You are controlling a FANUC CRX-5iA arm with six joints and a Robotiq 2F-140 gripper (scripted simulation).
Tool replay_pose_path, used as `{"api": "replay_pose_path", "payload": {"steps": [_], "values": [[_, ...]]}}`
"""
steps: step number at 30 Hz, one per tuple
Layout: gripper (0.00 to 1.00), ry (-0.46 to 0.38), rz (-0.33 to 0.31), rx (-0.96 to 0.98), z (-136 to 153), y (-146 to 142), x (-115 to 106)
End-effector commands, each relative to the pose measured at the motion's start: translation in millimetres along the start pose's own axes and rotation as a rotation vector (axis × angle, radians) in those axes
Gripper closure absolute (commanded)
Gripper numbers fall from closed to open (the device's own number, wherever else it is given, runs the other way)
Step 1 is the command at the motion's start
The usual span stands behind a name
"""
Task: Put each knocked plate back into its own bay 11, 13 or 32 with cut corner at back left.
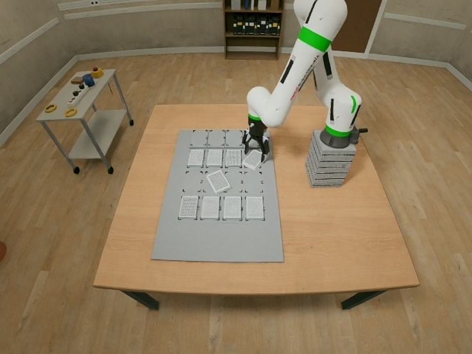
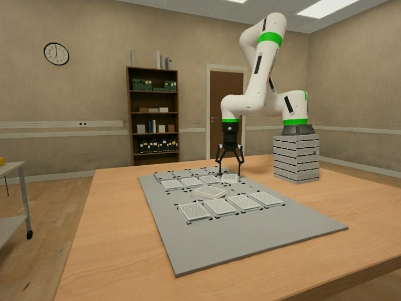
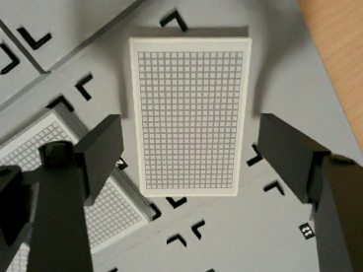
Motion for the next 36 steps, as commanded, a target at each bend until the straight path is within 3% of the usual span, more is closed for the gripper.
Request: {"api": "replay_pose_path", "payload": {"steps": [1,36], "values": [[0.3,-0.001,-0.001,0.0,0,-1,0],[0.3,-0.001,-0.001,0.0,0,-1,20]]}}
Point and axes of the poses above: the point where the finger pads meet when closed, its own x axis out along the fingers, its own y axis across the jaws, z = x × y, the point moved 6 cm from there along -x, back along the fingers, and after that the axes turned 3 degrees about -x, right-handed, at the moved point
